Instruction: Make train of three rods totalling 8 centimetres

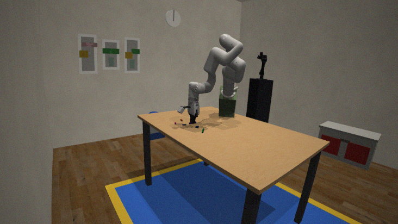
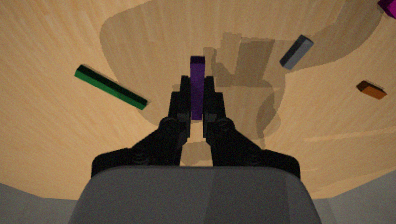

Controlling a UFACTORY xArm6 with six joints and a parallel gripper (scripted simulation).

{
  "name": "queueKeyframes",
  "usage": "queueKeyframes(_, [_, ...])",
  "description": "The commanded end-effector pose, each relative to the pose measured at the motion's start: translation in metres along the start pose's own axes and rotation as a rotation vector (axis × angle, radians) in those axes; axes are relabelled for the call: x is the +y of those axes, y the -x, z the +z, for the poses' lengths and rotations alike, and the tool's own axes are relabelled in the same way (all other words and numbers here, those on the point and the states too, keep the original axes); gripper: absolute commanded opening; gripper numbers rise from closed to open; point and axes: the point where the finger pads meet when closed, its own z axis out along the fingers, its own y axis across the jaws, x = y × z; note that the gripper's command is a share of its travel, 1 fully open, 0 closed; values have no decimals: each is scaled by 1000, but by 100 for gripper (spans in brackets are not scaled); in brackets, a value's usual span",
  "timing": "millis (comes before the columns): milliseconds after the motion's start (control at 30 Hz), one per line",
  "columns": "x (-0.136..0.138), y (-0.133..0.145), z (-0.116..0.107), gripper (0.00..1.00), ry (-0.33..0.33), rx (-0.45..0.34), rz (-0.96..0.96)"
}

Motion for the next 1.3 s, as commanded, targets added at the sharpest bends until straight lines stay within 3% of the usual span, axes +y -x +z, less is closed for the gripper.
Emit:
queueKeyframes(0, [0,-2,15,4,-1,7,-1])
queueKeyframes(300, [0,-2,25,4,-1,7,-1])
queueKeyframes(1267, [0,-2,25,4,-1,7,-1])
